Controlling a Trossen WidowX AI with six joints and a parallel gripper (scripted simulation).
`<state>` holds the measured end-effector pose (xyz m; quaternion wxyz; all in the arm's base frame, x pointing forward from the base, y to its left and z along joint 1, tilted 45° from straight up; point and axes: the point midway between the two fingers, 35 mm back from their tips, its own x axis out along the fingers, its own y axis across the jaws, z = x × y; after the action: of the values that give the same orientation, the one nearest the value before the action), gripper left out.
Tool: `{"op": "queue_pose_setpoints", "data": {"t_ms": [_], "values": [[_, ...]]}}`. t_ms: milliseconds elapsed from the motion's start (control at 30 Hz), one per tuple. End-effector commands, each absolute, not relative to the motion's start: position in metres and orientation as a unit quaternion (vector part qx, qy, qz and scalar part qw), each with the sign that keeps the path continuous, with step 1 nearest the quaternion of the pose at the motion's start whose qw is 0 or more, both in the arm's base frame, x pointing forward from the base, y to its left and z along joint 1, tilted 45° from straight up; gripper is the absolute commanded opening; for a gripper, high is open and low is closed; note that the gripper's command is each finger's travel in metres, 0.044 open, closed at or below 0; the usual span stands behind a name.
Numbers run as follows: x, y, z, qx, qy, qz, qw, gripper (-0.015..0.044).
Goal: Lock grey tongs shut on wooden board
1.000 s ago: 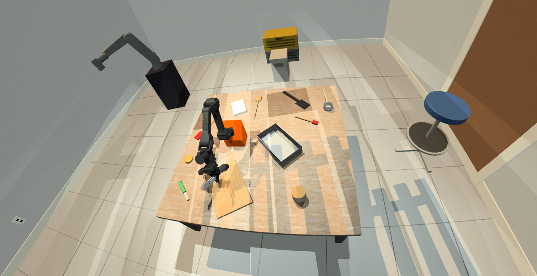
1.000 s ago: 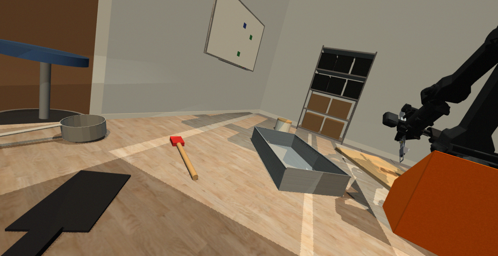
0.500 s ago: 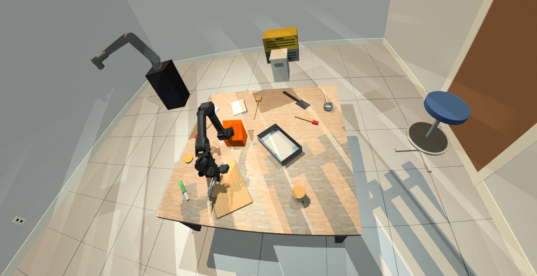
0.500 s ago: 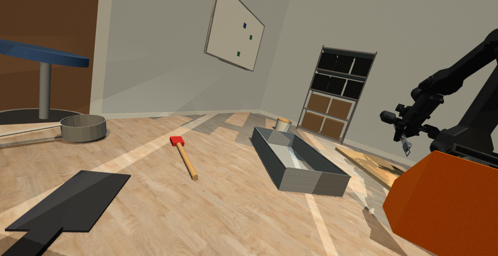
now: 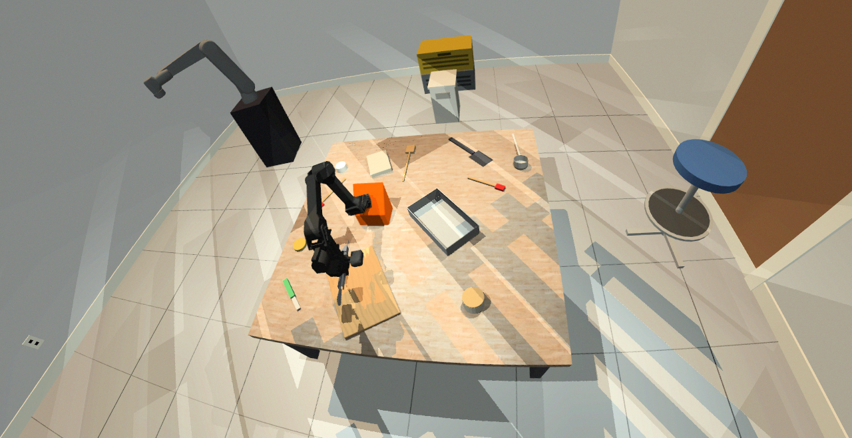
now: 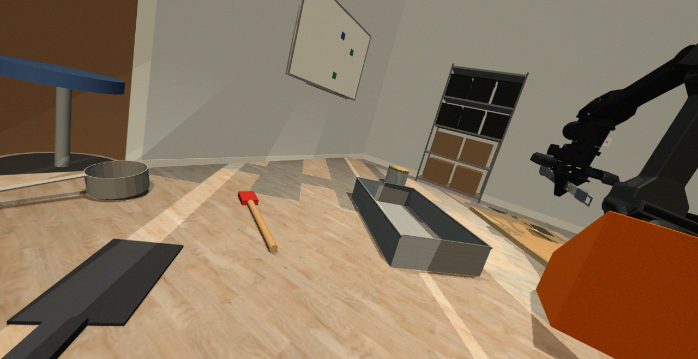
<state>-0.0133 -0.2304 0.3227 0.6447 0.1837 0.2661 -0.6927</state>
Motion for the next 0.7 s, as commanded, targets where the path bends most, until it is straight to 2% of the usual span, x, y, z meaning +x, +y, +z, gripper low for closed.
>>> {"op": "queue_pose_setpoints", "data": {"t_ms": [0, 667], "values": [[-0.0129, -0.2253, 0.3271, 0.192, 0.302, -0.686, 0.634, -0.0150], [-0.0130, -0.2261, 0.3243, 0.200, 0.333, -0.677, 0.625, -0.0150]]}}
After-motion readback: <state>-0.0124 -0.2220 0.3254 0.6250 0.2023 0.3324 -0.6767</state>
